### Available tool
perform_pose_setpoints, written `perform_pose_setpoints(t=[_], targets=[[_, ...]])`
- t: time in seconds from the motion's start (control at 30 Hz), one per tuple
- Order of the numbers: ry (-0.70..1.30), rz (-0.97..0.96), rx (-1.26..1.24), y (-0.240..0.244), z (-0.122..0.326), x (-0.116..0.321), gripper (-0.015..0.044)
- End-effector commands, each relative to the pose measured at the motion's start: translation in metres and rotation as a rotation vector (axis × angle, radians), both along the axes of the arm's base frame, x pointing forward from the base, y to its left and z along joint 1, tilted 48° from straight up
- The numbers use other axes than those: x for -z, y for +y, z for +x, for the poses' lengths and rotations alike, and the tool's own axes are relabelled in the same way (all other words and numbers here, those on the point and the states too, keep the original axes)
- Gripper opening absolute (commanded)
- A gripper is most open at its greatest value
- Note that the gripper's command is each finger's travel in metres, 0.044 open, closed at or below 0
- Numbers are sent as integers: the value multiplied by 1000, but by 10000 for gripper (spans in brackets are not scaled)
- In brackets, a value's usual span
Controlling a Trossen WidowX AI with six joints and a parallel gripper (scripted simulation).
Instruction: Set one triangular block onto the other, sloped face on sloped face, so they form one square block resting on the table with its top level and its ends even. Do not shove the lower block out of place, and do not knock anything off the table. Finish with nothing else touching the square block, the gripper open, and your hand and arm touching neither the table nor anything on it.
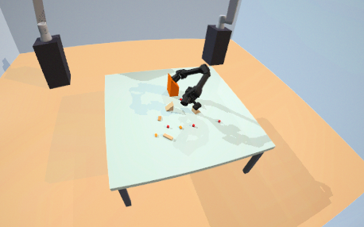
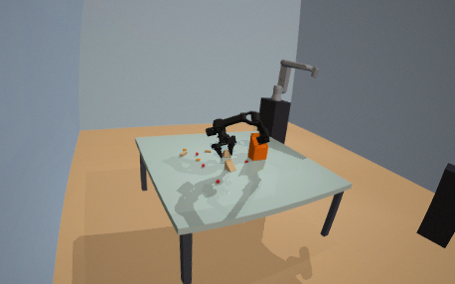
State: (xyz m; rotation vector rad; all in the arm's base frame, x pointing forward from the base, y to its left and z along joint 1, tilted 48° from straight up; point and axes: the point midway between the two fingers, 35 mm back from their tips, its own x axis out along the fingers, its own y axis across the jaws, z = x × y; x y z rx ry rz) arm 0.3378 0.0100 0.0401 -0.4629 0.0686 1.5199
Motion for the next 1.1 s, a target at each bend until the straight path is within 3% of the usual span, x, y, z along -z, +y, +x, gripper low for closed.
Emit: perform_pose_setpoints(t=[0.0, 1.07], targets=[[-1, -2, 5, 6, 1, 1, 440], [-3, 5, 6, 57, 4, 16, 440]])
